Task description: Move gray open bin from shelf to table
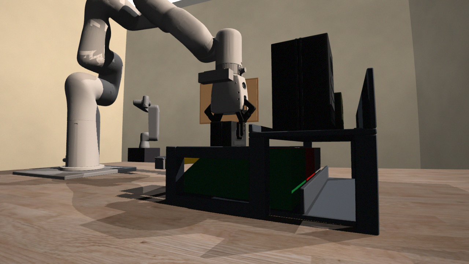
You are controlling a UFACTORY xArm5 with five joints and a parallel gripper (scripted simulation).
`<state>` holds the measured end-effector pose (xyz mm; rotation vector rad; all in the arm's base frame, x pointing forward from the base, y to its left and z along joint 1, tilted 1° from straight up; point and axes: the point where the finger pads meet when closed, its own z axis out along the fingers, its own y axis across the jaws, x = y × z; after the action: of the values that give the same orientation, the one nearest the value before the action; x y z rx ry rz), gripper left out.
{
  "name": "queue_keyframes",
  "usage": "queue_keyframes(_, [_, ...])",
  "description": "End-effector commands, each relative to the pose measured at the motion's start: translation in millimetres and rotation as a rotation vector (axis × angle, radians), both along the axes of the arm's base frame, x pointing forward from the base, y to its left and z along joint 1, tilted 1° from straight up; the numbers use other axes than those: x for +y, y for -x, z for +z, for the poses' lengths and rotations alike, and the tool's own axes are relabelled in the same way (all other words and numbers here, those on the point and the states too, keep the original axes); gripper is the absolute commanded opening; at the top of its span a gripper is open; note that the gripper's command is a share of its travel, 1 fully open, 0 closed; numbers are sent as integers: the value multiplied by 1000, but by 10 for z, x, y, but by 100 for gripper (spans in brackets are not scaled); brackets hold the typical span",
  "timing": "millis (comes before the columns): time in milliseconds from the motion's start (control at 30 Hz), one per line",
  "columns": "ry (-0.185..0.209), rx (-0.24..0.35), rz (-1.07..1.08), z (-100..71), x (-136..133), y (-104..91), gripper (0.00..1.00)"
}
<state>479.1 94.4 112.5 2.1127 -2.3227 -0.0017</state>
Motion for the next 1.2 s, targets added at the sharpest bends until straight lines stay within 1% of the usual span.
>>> queue_keyframes(0, [12, -7, 0, 19, -84, 6, 0])
queue_keyframes(233, [12, -7, 0, 21, -268, 49, 0])
queue_keyframes(300, [12, -7, 0, 21, -268, 49, 0])
queue_keyframes(800, [12, -7, 0, 25, -618, 130, 0])
queue_keyframes(867, [12, -7, 0, 25, -618, 130, 0])
queue_keyframes(1167, [13, -7, 0, 27, -826, 178, 0])
